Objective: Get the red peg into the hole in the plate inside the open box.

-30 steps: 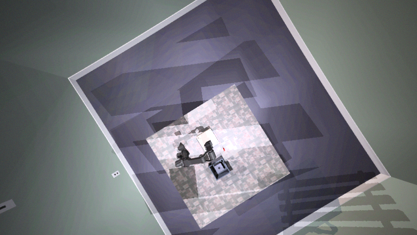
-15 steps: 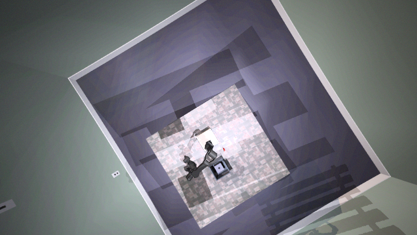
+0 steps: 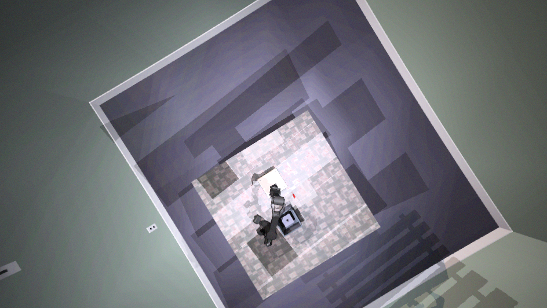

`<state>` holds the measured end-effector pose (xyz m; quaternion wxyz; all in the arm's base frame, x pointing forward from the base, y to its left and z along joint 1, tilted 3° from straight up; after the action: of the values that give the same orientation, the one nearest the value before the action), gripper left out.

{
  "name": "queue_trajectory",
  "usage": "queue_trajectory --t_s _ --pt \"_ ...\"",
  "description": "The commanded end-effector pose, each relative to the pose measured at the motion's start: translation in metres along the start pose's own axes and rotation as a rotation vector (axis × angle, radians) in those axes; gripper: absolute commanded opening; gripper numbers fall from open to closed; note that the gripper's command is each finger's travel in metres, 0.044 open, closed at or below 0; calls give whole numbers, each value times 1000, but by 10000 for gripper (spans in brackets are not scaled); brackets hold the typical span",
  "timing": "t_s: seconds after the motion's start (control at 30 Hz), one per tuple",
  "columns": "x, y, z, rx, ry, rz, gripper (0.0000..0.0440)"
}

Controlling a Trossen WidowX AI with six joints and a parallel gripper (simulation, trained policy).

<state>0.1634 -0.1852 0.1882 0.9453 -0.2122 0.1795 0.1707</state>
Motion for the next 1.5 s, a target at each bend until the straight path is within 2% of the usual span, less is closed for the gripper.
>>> queue_trajectory --t_s 0.0,0.4,0.77,1.1,1.47 --pt "25 13 24 -28 -82 39 440" --pt "77 70 82 -35 -271 180 440" --pt "96 139 118 35 -361 288 440" --pt "94 203 130 122 -347 348 440" --pt "89 259 124 171 -290 399 440"
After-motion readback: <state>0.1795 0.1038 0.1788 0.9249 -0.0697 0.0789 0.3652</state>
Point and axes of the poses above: the point midway between the two fingers, 35 mm back from their tips, its own z axis back along the fingers, its own x axis across the jaws, y = z × x, the point moved 6 cm from there along z, back along the fingers, and after that the axes turned 1 degree about -z, right-handed, at the moved point
